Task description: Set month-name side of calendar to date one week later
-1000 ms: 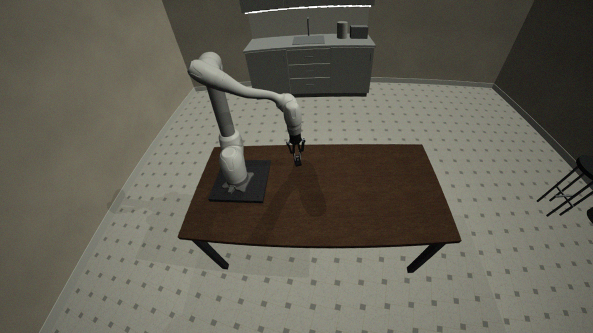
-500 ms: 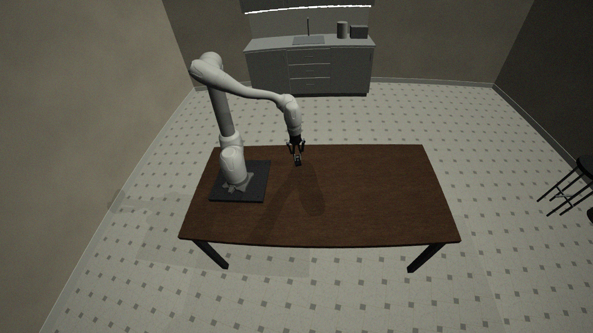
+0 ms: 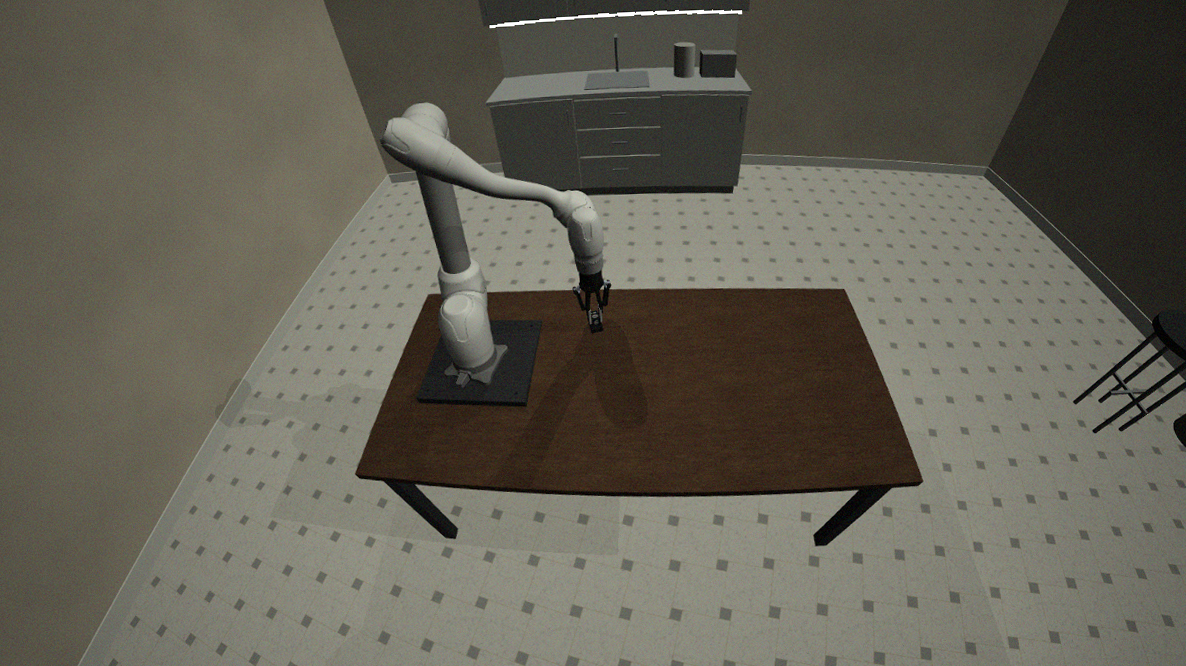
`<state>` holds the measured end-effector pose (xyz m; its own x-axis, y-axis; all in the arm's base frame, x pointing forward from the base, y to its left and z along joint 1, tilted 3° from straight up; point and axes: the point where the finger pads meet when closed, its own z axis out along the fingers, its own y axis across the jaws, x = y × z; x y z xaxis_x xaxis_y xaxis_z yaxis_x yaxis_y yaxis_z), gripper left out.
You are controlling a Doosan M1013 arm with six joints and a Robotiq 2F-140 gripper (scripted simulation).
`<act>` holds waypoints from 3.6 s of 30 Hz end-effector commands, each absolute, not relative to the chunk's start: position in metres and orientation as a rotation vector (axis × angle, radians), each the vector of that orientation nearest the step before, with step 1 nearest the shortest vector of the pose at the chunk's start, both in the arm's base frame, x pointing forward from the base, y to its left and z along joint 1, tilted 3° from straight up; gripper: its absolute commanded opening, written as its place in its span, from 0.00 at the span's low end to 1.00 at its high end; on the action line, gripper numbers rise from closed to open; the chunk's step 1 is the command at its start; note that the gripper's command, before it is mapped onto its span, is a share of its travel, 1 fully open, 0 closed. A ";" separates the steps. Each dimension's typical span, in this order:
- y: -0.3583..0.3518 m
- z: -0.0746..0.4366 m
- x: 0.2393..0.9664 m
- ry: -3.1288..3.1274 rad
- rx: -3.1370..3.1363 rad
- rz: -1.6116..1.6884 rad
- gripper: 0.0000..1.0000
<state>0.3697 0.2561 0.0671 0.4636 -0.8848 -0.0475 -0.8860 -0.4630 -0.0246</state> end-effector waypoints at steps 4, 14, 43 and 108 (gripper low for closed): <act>0.256 0.062 0.370 1.603 -2.648 0.043 0.25; 0.257 0.058 0.370 1.603 -2.648 0.043 0.25; 0.257 0.057 0.370 1.603 -2.648 0.043 0.25; 0.257 0.047 0.370 1.603 -2.648 0.043 0.25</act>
